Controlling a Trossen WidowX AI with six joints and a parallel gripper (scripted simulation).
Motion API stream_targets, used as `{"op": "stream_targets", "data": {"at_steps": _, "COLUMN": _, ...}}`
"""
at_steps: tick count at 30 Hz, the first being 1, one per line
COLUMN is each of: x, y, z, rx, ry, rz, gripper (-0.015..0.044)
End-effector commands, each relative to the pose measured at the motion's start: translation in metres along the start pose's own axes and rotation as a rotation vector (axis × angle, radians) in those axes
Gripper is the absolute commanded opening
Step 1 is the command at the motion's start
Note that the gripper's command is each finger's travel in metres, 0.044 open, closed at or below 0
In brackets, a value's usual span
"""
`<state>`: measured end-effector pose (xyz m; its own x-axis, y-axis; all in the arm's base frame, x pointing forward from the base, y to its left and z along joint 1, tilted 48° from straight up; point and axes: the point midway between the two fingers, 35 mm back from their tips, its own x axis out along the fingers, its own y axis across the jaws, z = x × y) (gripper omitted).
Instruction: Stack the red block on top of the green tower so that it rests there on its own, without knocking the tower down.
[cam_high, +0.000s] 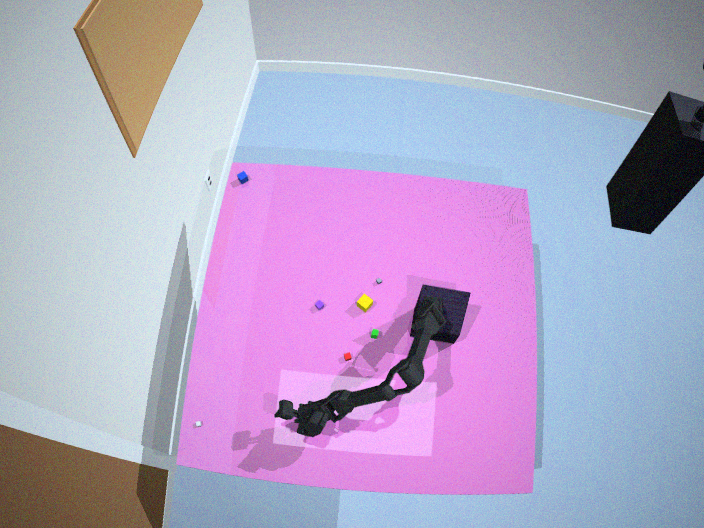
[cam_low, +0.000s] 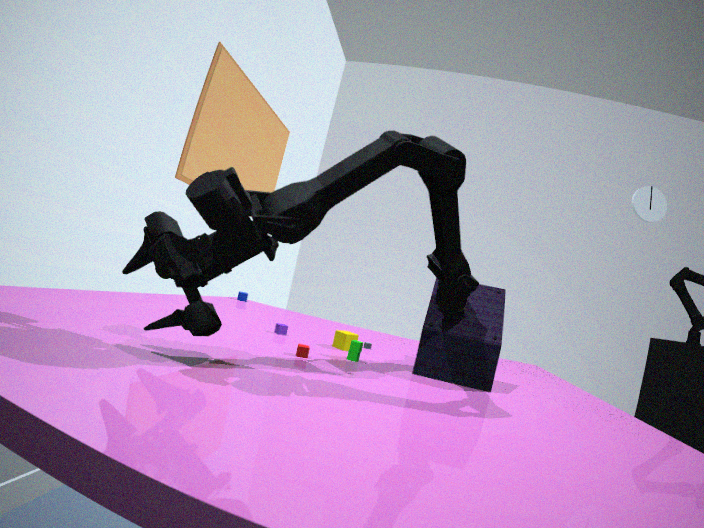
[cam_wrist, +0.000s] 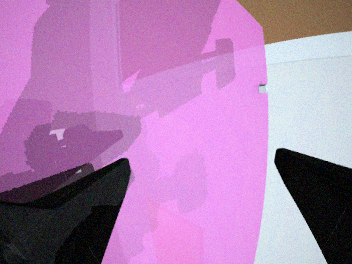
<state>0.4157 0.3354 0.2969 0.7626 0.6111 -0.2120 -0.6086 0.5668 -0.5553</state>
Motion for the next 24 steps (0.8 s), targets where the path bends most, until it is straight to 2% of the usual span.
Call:
{"op": "stream_targets", "data": {"at_steps": 1, "x": -0.012, "y": 0.011, "z": -0.056, "rx": 0.099, "ry": 0.116, "rz": 0.134, "gripper": 0.0440}}
{"op": "stream_targets", "data": {"at_steps": 7, "x": -0.052, "y": 0.033, "z": -0.141, "rx": 0.338, "ry": 0.318, "rz": 0.331, "gripper": 0.0440}}
{"op": "stream_targets", "data": {"at_steps": 13, "x": -0.109, "y": 0.061, "z": -0.201, "rx": 0.665, "ry": 0.501, "rz": 0.493, "gripper": 0.0440}}
{"op": "stream_targets", "data": {"at_steps": 20, "x": -0.179, "y": 0.095, "z": -0.232, "rx": 1.123, "ry": 0.664, "rz": 0.627, "gripper": 0.0440}}
{"op": "stream_targets", "data": {"at_steps": 24, "x": -0.184, "y": 0.097, "z": -0.231, "rx": 1.170, "ry": 0.676, "rz": 0.637, "gripper": 0.0440}}
